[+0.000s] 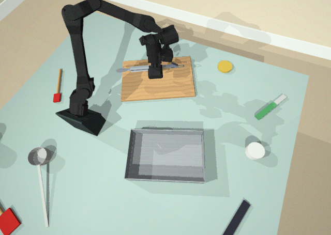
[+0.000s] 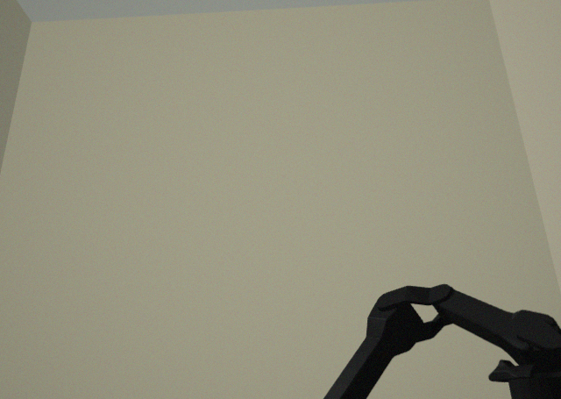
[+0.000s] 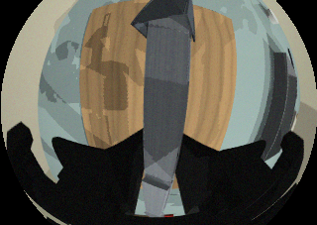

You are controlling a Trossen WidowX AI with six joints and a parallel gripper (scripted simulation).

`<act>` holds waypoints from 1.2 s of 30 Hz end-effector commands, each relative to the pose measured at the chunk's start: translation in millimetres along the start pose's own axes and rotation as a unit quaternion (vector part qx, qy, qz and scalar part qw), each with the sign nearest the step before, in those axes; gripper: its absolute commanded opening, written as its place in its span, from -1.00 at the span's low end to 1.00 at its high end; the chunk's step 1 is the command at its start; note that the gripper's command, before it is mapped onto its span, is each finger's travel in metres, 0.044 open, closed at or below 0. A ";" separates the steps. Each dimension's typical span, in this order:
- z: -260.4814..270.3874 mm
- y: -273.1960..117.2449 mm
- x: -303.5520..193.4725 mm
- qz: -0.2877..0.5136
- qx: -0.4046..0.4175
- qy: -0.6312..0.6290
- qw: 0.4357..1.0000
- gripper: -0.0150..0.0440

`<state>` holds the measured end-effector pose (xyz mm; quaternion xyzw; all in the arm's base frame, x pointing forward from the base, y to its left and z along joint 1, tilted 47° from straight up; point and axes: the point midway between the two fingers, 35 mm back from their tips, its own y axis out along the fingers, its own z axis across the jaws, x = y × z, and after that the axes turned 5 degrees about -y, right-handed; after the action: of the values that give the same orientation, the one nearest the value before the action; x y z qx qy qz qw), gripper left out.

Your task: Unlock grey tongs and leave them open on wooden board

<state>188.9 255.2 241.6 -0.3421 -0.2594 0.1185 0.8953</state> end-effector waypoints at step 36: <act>2.0 17.5 -3.3 -0.001 0.003 0.002 1.000 0.87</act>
<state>184.7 268.0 229.7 -0.3390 -0.2581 0.1169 0.8971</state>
